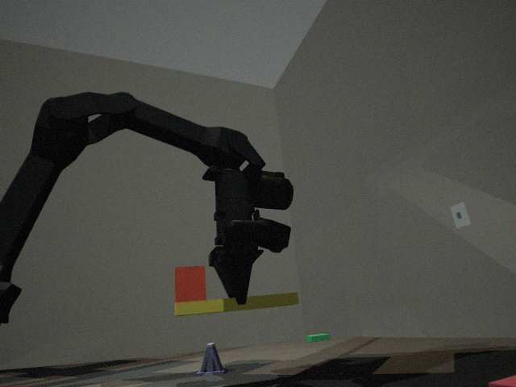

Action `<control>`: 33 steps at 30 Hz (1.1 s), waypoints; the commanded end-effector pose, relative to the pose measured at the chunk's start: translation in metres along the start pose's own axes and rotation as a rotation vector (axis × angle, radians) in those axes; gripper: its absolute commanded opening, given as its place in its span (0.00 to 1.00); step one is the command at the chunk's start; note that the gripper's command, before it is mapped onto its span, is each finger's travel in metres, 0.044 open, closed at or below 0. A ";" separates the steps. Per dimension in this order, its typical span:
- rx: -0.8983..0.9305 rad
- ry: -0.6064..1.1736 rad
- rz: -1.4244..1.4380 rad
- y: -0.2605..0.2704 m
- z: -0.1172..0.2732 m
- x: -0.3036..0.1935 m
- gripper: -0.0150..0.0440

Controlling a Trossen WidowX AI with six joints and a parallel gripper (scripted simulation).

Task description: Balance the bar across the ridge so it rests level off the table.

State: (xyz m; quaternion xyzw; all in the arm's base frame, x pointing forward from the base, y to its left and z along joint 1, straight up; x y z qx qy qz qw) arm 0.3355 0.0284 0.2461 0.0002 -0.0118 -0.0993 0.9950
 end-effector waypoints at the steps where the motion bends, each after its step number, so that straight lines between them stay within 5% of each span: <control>1: 0.005 -0.004 0.152 0.007 0.002 0.001 0.25; 33: 0.007 -0.010 1.425 0.078 0.004 0.000 0.25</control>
Point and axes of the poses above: the point midway between the two fingers, 35 mm back from their tips, its own z axis back along the fingers, its own y axis across the jaws, x = y × z, the point moved 10 cm from there along z, back along the fingers, and after that the axes turned 6 degrees about -z, right-handed, at the moved point
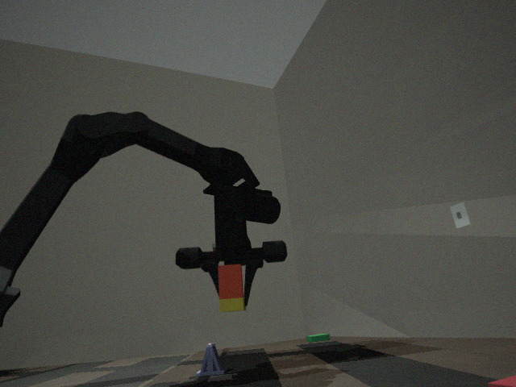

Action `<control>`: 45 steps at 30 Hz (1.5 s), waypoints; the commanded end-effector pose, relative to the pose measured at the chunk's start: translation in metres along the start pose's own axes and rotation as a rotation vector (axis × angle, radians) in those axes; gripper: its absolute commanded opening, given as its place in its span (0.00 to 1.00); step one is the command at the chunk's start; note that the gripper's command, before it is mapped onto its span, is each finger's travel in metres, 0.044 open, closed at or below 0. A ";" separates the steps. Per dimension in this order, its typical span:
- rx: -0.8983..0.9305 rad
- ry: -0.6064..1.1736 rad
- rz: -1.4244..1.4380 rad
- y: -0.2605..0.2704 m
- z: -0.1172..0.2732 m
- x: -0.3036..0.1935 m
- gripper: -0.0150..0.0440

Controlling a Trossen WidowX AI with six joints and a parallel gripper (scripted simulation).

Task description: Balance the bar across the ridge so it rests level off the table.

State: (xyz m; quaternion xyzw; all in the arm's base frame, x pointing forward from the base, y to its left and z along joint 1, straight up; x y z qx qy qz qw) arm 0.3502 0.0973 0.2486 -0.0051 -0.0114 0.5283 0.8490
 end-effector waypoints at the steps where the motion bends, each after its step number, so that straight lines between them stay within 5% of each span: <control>1: -0.002 -0.006 0.152 0.004 0.002 0.009 0.25; 33: -0.004 -0.012 1.425 0.075 0.001 0.064 0.25; 45: -0.004 -0.013 1.521 0.084 -0.007 0.060 0.25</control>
Point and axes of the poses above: the point midway between the two fingers, 35 mm back from their tips, its own z axis back along the fingers, its own y axis across the jaws, x = y × z, the point moved 10 cm from there along z, back along the fingers, and after that the axes turned 6 degrees about -z, right-handed, at the moved point
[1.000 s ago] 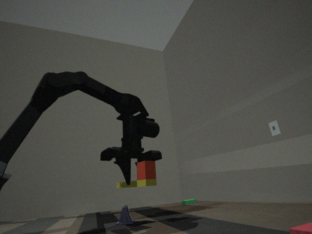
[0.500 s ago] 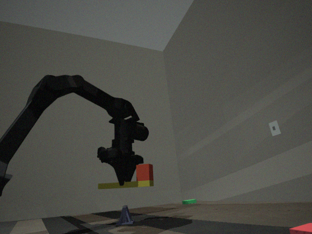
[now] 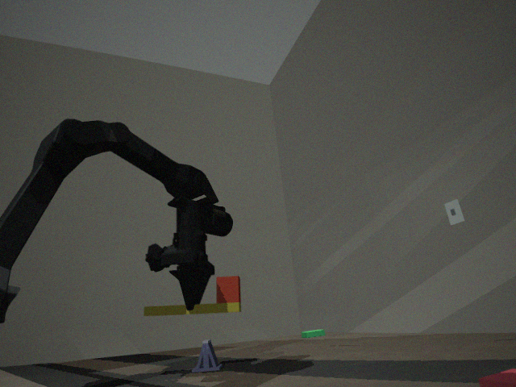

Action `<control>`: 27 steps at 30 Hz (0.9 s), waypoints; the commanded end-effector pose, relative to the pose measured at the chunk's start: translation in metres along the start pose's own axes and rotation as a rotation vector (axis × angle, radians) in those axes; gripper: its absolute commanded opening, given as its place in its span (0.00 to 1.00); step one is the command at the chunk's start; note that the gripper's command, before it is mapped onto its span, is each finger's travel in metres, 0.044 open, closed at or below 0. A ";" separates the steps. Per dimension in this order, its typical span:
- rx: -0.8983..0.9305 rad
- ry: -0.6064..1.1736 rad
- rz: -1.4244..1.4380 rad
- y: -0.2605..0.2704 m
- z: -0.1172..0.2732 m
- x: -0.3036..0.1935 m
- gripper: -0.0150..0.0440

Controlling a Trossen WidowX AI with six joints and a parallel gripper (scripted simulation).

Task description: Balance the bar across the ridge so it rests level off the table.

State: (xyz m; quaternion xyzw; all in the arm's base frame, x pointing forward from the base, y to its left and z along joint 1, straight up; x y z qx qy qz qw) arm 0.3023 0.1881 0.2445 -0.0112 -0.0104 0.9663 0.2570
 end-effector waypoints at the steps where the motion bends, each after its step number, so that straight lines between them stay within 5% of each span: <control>1: 0.001 -0.003 0.012 0.001 -0.006 0.001 0.25; 27: 0.001 -0.003 0.016 0.006 -0.039 0.001 0.25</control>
Point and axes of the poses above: the point midway between the two fingers, 35 mm back from their tips, its own z axis back along the fingers, its own y axis across the jaws, x = y × z, the point moved 10 cm from there along z, back along the fingers, and after that the axes turned 6 degrees about -z, right-handed, at the moved point
